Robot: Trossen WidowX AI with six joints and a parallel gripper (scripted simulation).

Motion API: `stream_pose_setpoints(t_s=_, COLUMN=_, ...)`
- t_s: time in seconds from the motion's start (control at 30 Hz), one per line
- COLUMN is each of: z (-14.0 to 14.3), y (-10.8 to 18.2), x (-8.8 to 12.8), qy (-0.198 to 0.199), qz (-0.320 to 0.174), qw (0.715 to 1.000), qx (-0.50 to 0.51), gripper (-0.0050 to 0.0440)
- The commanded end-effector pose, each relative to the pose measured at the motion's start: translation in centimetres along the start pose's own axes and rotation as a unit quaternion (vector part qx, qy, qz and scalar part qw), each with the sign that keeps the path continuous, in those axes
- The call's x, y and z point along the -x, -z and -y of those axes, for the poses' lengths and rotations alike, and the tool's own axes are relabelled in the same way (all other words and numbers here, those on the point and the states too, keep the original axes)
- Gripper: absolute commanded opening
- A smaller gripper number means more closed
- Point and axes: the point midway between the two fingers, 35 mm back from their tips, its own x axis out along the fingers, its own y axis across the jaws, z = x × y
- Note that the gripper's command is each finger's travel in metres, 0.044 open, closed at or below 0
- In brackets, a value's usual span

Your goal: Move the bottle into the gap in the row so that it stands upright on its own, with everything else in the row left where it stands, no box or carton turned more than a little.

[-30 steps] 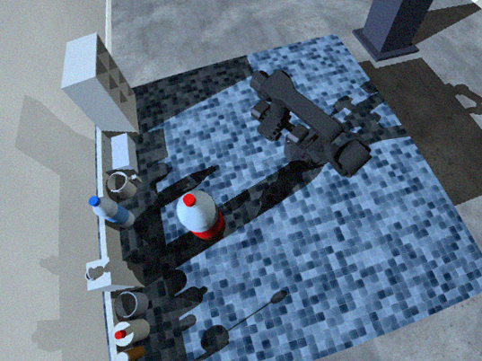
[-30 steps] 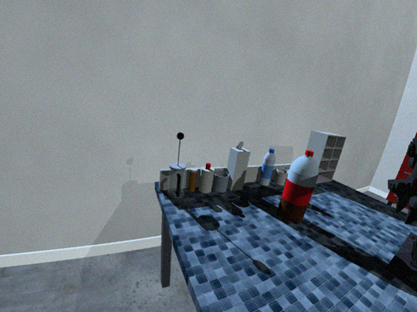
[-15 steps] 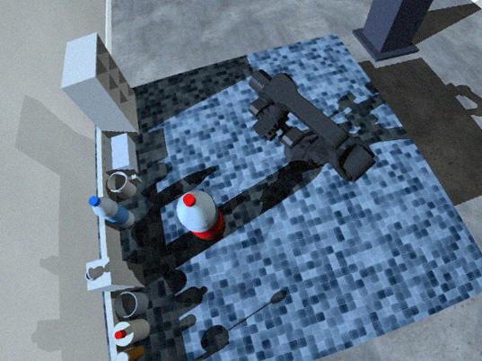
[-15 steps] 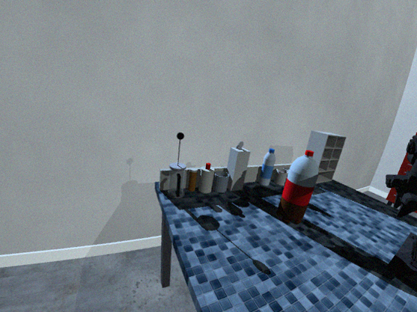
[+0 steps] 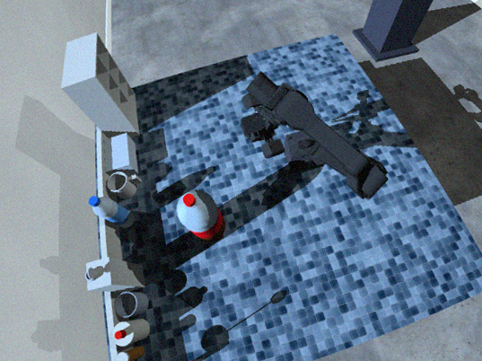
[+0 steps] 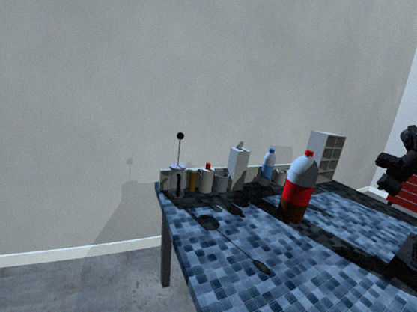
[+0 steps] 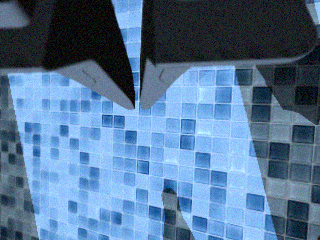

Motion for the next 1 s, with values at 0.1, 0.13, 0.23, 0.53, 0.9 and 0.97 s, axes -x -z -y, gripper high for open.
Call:
stream_pose_setpoints(t_s=0.1, z=-1.2, y=-5.0, x=2.7, qy=0.049, qz=0.101, qw=0.992, qx=-0.054, gripper=0.0)
stream_pose_setpoints(t_s=0.13, z=-1.5, y=-5.5, x=3.0, qy=0.049, qz=0.115, qw=0.99, qx=-0.062, gripper=0.0)
stream_pose_setpoints(t_s=0.23, z=-2.5, y=-7.0, x=4.0, qy=0.046, qz=0.153, qw=0.984, qx=-0.084, gripper=0.0)
stream_pose_setpoints(t_s=0.53, z=-6.3, y=-10.6, x=7.4, qy=0.01, qz=0.251, qw=0.959, qx=-0.128, gripper=-0.0001)
stream_pose_setpoints(t_s=0.9, z=-12.0, y=-13.0, x=11.3, qy=-0.076, qz=0.329, qw=0.926, qx=-0.17, gripper=-0.0013)
stream_pose_setpoints(t_s=0.97, z=-12.3, y=-13.1, x=11.6, qy=-0.082, qz=0.333, qw=0.923, qx=-0.177, gripper=-0.002)
